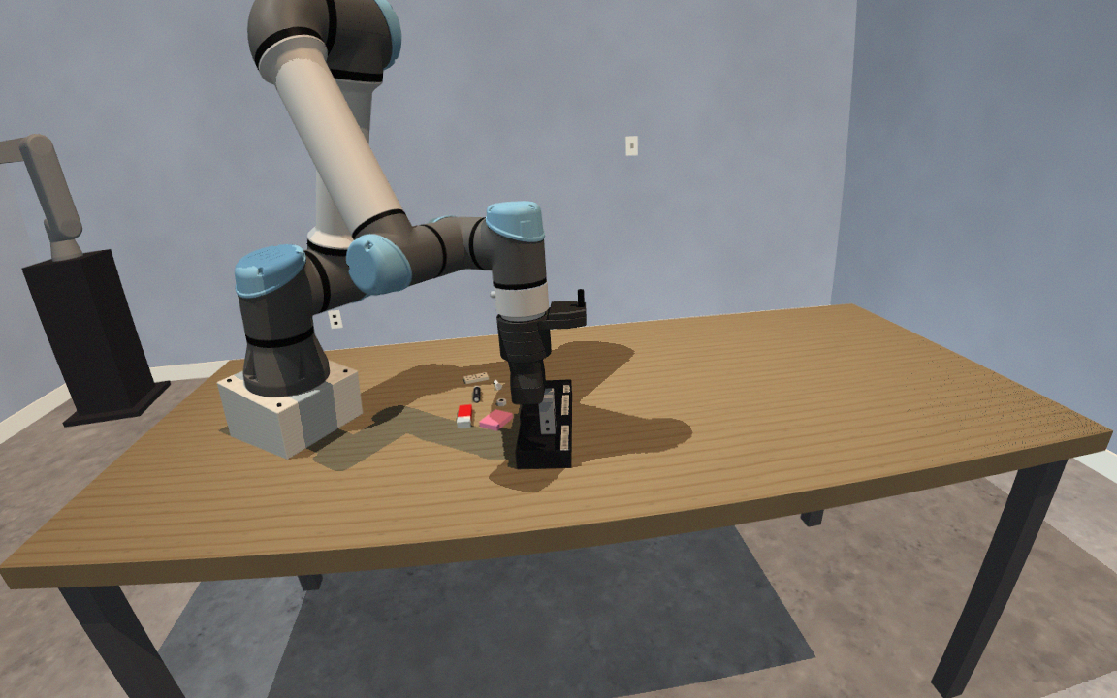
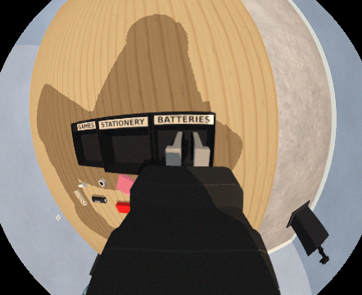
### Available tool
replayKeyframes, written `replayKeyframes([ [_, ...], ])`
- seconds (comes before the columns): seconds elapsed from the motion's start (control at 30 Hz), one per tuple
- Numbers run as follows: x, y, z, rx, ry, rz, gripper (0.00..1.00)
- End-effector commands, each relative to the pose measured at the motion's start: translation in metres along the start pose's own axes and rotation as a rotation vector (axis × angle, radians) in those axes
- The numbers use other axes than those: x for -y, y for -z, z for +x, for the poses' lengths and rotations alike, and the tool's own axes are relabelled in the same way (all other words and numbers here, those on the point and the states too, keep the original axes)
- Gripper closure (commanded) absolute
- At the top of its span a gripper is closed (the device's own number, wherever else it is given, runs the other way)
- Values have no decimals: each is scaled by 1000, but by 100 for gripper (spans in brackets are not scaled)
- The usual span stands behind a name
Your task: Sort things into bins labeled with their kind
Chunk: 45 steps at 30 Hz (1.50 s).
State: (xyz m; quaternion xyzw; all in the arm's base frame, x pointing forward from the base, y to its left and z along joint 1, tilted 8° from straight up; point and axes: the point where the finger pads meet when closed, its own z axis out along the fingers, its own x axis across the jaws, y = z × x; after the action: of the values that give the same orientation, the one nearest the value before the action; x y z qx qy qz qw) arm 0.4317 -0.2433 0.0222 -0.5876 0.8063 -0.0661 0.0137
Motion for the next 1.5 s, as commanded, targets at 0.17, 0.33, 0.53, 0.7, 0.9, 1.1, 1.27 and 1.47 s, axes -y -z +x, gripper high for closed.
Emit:
replayKeyframes([
  [0.17,1,33,1,-1,0,2,69],
  [0.33,1,33,1,-1,0,2,69],
  [0.53,-2,31,-12,2,2,-3,69],
  [0.7,-3,31,-37,1,2,-2,69],
  [0.9,-4,31,-67,1,2,-2,69],
  [1.1,-5,30,-86,2,2,-4,69],
  [1.27,-4,31,-85,1,2,-1,69],
  [1.47,-6,21,-86,3,2,-6,69],
])
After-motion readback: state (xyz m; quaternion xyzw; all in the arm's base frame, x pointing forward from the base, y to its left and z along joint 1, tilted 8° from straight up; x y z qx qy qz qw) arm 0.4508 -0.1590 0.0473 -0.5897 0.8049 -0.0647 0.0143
